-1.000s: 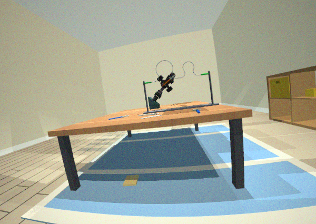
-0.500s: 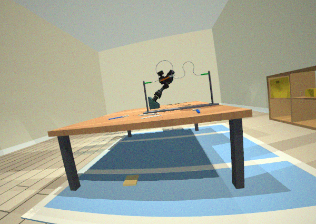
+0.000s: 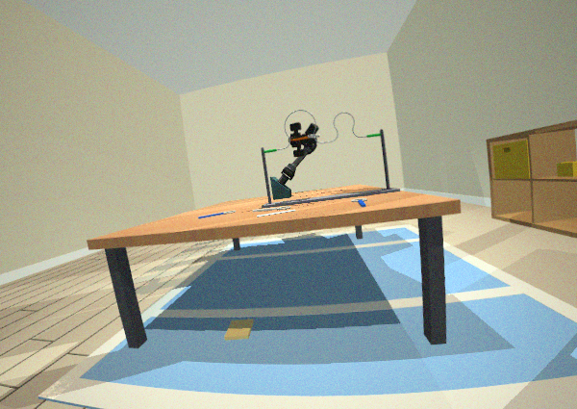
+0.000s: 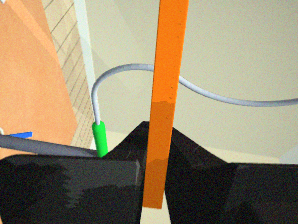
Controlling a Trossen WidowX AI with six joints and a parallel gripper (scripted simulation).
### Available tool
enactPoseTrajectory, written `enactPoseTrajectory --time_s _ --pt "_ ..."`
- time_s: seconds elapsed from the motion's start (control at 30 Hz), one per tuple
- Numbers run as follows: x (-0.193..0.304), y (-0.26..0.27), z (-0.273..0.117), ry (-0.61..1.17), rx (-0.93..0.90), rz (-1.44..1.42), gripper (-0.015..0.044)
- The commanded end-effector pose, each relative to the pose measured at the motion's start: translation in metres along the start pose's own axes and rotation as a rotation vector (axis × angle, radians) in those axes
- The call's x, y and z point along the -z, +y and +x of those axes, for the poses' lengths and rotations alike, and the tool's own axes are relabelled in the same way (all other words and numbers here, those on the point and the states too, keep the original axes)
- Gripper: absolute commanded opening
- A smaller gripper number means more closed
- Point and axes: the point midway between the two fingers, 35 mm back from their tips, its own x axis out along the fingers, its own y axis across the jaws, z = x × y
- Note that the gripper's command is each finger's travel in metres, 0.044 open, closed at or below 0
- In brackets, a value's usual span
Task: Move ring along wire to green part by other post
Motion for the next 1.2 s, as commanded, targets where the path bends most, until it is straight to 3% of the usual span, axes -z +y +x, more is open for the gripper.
enactPoseTrajectory --time_s 0.0,1.17 --pt "-0.001 -0.015 -0.003 0.007 0.044 -0.056 -0.0150" --pt "-0.012 -0.061 -0.015 0.031 0.144 -0.237 -0.0150"
